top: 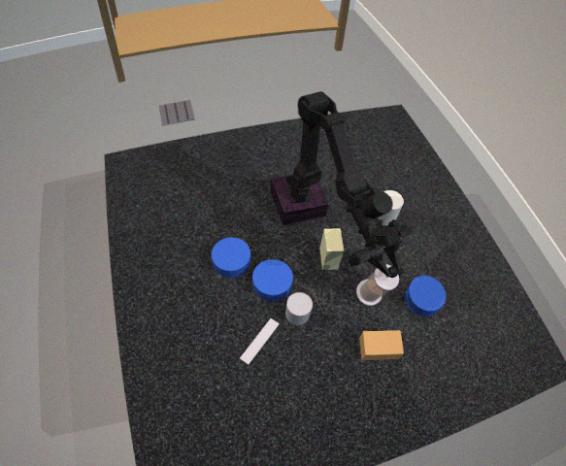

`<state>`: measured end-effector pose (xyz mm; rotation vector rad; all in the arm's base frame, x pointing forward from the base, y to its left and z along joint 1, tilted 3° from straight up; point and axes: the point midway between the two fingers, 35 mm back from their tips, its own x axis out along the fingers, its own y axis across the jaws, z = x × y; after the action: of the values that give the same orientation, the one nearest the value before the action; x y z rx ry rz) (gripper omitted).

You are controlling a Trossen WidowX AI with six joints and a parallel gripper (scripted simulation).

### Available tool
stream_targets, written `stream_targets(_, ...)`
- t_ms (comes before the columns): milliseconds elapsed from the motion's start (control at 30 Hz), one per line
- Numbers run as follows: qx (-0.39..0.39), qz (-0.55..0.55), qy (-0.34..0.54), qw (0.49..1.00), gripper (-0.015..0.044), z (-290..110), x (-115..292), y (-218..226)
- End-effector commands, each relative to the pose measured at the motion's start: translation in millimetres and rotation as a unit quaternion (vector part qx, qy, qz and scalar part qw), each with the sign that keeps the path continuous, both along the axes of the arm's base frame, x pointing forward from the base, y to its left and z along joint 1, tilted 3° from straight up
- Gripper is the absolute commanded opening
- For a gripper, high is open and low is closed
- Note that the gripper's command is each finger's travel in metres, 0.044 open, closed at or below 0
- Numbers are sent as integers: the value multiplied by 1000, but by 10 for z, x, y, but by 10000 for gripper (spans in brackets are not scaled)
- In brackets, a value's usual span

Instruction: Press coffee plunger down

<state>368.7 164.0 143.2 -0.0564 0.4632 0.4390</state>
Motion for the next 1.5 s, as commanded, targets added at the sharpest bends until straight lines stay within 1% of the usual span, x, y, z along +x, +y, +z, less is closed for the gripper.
stream_targets(0,-4,-2,19,1000,127,-118,-6,3)
stream_targets(1467,-4,-2,19,1000,127,-97,49,29)
